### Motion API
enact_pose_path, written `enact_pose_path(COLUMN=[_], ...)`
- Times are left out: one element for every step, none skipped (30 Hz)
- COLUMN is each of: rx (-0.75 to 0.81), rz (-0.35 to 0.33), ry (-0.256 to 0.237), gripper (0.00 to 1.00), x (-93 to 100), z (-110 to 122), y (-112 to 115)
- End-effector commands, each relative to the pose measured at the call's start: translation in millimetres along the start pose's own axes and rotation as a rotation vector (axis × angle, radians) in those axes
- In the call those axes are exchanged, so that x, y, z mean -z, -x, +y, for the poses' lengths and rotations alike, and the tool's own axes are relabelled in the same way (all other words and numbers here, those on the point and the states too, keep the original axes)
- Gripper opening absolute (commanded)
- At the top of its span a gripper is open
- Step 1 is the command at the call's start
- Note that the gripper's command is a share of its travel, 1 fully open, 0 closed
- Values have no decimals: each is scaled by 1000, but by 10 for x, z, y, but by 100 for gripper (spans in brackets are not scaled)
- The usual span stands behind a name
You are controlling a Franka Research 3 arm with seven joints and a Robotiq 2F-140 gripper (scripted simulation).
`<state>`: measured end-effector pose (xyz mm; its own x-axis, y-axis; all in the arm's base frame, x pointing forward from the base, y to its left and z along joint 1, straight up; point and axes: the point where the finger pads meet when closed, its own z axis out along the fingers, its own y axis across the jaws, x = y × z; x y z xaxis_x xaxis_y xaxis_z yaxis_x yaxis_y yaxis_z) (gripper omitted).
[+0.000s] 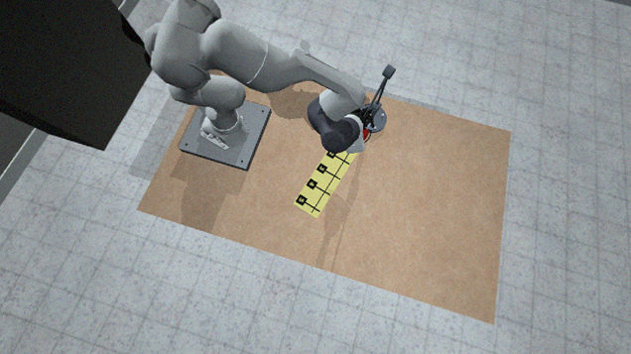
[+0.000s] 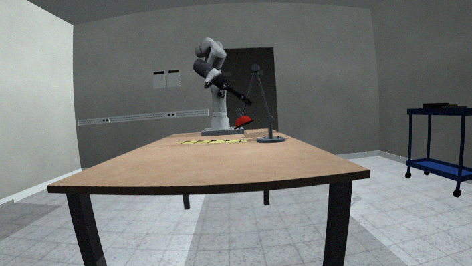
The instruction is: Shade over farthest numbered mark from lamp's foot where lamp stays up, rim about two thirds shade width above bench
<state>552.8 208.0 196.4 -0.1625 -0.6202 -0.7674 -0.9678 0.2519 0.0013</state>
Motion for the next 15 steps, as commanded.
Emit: enact_pose_path(rx=[20, 22, 24, 26, 28, 30, 31, 33, 35, 37, 37, 37, 37, 37, 37], rz=[26, 26, 26, 26, 26, 26, 26, 26, 26, 26, 26, 26, 26, 26, 26], ry=[10, 12, 14, 16, 19, 21, 23, 25, 27, 30, 30, 30, 30, 30, 30], gripper=[10, 10, 10, 10, 10, 10, 10, 10, 10, 10, 10, 10, 10, 10, 10], x=[47, 50, 52, 55, 58, 60, 63, 66, 68, 71, 71, 71, 71, 71, 71], z=[-83, -87, -92, -97, -102, -106, -111, -116, -121, -125, -125, -125, -125, -125, -125], y=[-185, -206, -228, -249, -271, -292, -314, -335, -357, -378, -378, -378, -378, -378, -378])
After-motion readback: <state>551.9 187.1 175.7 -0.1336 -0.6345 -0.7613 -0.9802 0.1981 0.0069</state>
